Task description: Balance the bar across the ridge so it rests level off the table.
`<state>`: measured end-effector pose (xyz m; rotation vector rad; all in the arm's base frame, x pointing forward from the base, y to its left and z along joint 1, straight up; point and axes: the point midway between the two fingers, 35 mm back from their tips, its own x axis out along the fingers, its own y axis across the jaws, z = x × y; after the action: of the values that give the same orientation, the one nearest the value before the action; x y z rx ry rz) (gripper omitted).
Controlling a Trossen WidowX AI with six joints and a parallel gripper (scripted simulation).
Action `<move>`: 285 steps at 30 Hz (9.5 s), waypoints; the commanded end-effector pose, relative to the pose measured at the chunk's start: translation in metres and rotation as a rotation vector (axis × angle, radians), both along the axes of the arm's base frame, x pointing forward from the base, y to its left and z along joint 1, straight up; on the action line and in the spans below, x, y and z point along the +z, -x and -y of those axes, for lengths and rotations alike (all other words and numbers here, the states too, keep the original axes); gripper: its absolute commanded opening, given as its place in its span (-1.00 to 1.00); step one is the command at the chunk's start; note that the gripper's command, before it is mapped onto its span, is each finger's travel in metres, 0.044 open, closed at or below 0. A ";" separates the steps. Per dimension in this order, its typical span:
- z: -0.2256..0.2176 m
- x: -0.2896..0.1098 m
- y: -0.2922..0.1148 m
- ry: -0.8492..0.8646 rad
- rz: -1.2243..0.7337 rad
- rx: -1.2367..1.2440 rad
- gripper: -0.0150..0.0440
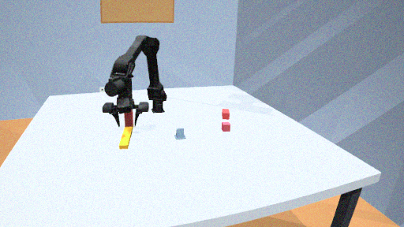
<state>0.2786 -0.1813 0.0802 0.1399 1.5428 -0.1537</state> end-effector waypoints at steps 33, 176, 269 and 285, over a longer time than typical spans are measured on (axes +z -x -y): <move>0.001 -0.032 0.000 0.003 0.000 -0.004 0.58; -0.211 0.037 -0.102 -0.010 0.007 0.108 -0.49; -0.210 0.015 -0.102 -0.010 0.007 0.108 -0.49; -0.210 0.014 -0.101 -0.010 0.007 0.108 -0.49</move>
<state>0.3798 0.0288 0.0946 0.0649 1.5406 -0.0581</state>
